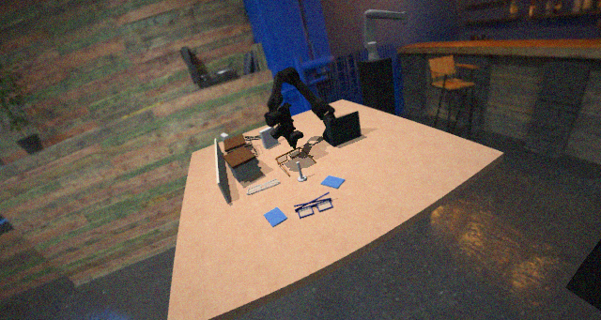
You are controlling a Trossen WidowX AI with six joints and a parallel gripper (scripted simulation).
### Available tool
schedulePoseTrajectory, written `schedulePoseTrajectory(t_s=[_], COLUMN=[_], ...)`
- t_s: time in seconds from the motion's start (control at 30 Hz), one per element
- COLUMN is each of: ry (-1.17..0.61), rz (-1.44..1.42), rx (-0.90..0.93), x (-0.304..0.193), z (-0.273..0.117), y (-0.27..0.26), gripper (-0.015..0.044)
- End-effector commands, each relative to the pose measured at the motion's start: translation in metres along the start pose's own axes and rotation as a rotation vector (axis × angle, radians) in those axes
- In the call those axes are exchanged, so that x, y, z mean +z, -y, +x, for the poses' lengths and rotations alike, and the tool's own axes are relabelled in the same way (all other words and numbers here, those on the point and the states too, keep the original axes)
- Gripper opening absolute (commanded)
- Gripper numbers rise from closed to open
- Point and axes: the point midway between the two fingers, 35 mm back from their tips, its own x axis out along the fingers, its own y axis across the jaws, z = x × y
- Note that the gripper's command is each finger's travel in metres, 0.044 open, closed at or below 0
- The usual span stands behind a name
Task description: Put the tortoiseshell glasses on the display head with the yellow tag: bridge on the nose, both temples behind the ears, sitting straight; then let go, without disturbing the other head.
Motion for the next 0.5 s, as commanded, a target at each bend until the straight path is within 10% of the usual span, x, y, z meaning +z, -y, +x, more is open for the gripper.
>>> schedulePoseTrajectory(t_s=[0.0,0.47], ry=[-0.008,-0.009], rz=[-0.009,-0.008], rx=[-0.007,-0.009], x=[-0.003,-0.004], z=[0.01,0.033], y=[0.001,0.001], gripper=[0.014,0.014])
